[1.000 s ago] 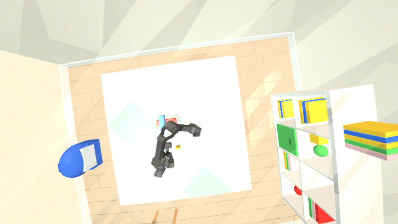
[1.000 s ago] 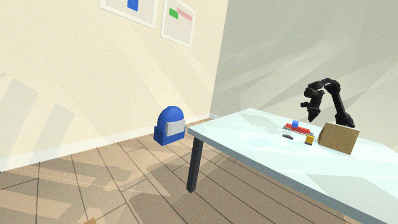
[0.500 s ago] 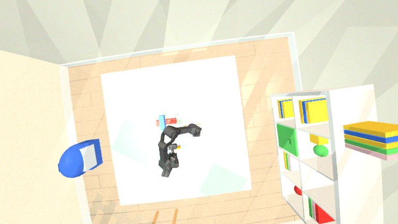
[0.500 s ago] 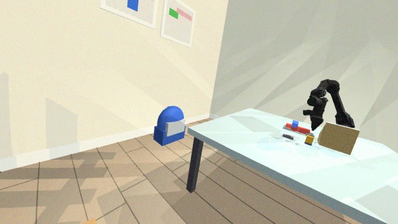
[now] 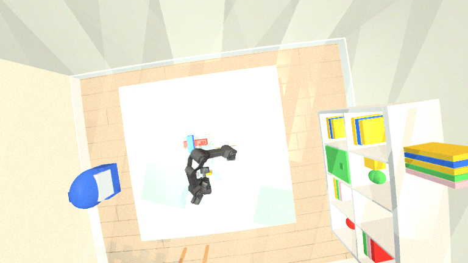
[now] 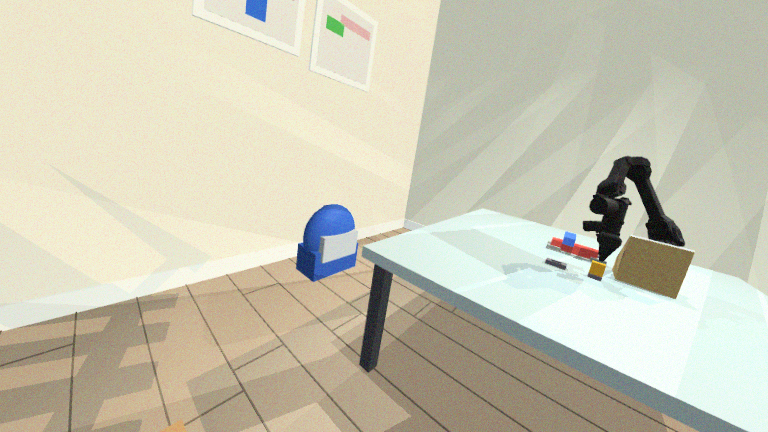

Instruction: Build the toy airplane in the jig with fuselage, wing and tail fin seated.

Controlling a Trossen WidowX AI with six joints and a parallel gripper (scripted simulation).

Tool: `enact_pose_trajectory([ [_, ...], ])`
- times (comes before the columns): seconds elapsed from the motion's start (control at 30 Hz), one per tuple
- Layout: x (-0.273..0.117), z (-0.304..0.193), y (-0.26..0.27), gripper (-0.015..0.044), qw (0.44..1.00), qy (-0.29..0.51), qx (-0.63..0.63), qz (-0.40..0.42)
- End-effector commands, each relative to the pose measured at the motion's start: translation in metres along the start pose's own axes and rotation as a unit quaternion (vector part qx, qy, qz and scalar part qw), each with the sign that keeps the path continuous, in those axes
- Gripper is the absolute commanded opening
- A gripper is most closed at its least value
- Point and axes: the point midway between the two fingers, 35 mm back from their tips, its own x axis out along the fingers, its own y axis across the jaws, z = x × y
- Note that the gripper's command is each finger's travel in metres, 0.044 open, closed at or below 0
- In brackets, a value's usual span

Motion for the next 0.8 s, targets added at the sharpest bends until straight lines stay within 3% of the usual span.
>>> enact_pose_trajectory([
  [0.0, 0.008, -0.001, -0.001, 0.0440, 1.000, 0.001, -0.004, -0.006],
  [0.77, 0.045, -0.001, -0.002, 0.0440, 1.000, 0.001, -0.004, -0.007],
])
